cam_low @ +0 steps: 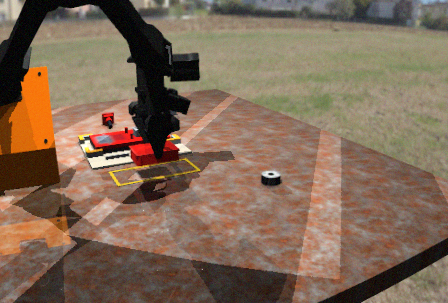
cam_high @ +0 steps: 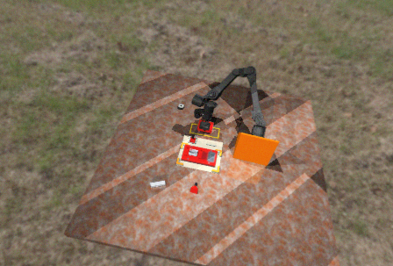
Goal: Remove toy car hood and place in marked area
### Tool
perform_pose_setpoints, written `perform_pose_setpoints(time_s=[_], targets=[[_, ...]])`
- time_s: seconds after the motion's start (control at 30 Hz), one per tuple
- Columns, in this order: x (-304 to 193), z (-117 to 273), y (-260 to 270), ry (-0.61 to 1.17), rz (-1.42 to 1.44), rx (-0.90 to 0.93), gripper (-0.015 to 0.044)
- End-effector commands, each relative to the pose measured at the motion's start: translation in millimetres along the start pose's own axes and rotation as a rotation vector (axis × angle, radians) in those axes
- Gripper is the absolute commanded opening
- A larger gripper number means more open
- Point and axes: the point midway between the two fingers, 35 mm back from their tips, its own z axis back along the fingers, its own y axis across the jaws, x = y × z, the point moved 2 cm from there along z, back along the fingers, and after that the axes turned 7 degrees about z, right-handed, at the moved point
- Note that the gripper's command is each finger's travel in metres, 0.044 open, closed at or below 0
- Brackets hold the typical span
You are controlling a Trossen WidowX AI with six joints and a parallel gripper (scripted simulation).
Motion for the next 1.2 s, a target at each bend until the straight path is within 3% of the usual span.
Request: perform_pose_setpoints(time_s=[0.0,1.17], targets=[[-0.6,-3.8,1.1,0.000,0.007,0.005,0.0000],[-1.7,-22.0,0.7,0.001,0.007,0.003,0.0000]])
